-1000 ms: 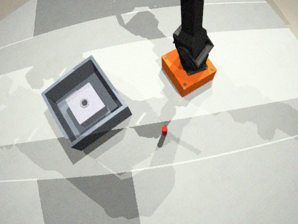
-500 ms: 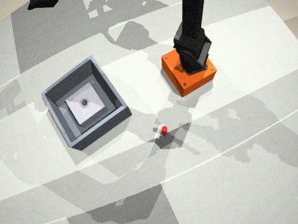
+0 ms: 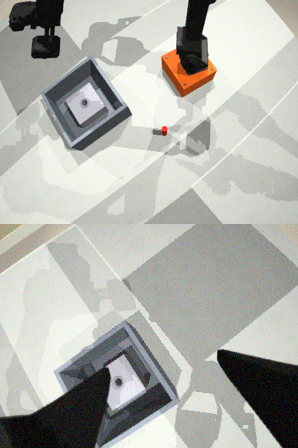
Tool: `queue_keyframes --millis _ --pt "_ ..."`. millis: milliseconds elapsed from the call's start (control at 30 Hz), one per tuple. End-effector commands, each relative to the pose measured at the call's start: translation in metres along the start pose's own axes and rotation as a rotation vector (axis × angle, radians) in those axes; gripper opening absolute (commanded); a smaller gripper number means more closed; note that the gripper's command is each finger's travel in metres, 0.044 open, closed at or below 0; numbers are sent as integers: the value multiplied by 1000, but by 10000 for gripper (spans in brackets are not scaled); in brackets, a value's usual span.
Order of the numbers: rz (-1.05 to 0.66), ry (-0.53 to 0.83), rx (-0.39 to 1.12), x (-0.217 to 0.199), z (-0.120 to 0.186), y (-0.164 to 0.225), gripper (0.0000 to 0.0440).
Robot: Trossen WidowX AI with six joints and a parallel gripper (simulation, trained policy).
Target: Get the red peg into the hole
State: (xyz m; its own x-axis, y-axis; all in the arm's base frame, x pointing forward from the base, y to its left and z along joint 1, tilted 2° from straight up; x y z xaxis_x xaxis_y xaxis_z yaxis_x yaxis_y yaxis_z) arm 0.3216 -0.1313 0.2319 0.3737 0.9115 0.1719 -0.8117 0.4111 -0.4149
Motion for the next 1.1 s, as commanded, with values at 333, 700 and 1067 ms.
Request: queue_keyframes --millis 333,700,1067 --pt "-273 137 308 84 -9 99 440" --pt "-412 324 419 118 -3 171 440" --pt "-487 501 442 135 -4 234 440"
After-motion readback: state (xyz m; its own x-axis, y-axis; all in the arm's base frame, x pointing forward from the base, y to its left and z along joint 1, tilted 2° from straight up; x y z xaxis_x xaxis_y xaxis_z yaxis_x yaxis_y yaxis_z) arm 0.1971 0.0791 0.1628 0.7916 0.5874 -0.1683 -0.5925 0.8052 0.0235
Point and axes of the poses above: the point midway between the two fingers, 35 mm back from their tips, its own z axis back along the fingers, its own x axis across the jaws, y = z × x, the point moved 3 cm from there along z, back along the fingers, and after that the axes turned 12 degrees about -z, right-handed, at the moved point
